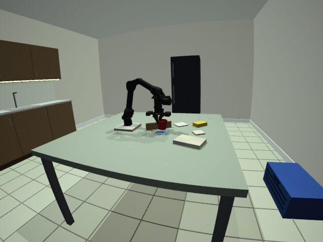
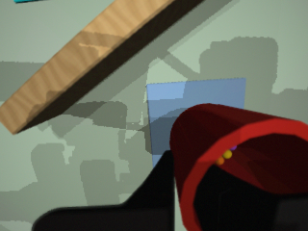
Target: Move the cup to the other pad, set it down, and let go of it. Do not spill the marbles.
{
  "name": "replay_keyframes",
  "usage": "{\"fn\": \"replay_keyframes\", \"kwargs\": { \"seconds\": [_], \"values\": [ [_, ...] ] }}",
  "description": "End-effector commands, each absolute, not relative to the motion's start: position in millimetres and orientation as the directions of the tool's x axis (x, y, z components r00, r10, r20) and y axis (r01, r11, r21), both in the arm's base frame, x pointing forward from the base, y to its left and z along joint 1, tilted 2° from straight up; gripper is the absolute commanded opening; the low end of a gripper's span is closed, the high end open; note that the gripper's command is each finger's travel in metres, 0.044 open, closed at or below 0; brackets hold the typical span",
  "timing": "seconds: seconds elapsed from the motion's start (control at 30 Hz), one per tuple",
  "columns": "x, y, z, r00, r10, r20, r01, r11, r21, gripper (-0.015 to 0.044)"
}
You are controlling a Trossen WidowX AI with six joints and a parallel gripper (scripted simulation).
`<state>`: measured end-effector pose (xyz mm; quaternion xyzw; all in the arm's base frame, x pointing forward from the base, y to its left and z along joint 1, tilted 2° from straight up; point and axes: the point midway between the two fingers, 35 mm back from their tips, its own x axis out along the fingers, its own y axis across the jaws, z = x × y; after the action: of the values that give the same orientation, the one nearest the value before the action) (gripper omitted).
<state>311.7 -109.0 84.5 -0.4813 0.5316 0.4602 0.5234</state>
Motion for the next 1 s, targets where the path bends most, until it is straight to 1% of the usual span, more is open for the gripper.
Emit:
{"fn": "replay_keyframes", "kwargs": {
  "seconds": [0.0, 0.47, 0.97],
  "values": [
    [313.3, -109.3, 100.0, 0.022, -0.036, -0.999, -0.993, 0.114, -0.026, 0.0000],
    [310.8, -105.9, 140.6, 0.022, -0.037, -0.999, -0.993, 0.111, -0.026, 0.0000],
    [310.4, -104.4, 138.7, 0.019, -0.032, -0.999, -0.994, 0.105, -0.023, 0.0000]
  ]
}}
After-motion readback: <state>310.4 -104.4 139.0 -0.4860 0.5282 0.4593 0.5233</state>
